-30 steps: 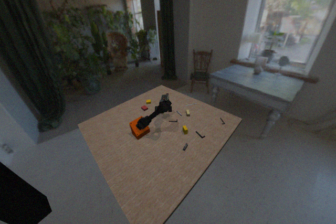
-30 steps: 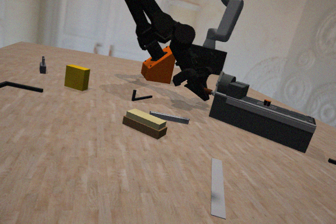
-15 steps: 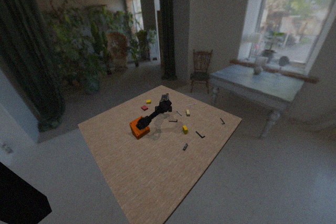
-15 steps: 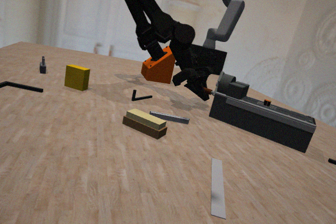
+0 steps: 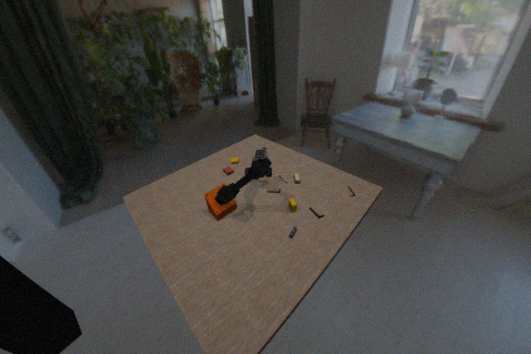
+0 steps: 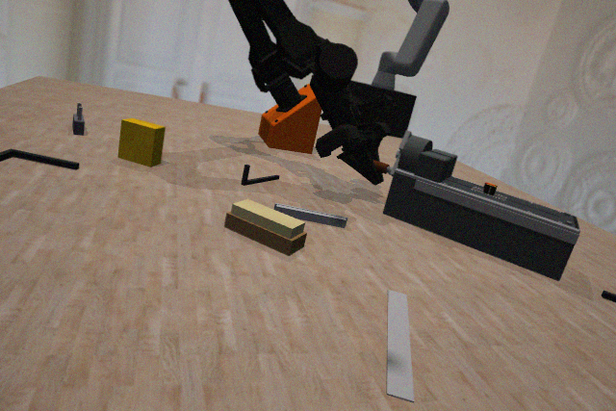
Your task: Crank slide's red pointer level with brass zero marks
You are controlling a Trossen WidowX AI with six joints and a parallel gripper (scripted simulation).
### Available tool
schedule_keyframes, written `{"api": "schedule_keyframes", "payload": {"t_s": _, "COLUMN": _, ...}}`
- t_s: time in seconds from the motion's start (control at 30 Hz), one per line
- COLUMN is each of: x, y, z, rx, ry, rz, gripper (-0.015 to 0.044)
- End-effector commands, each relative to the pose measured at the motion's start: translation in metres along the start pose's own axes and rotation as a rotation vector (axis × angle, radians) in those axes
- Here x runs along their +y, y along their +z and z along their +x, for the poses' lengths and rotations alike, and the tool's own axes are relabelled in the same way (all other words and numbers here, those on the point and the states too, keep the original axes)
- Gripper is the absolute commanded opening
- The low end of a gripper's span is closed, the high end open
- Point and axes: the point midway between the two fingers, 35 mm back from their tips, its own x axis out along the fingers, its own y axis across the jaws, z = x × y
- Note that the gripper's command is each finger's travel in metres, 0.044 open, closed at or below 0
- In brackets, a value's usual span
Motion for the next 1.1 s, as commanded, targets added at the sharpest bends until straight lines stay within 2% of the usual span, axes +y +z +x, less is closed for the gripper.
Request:
{"api": "schedule_keyframes", "payload": {"t_s": 0.0, "x": -0.0082, "y": 0.0029, "z": -0.0034, "rx": -0.006, "ry": -0.022, "rz": 0.003, "gripper": 0.0000}}
{"api": "schedule_keyframes", "payload": {"t_s": 1.07, "x": -0.0116, "y": 0.0055, "z": -0.0067, "rx": -0.006, "ry": -0.022, "rz": 0.003, "gripper": 0.0000}}
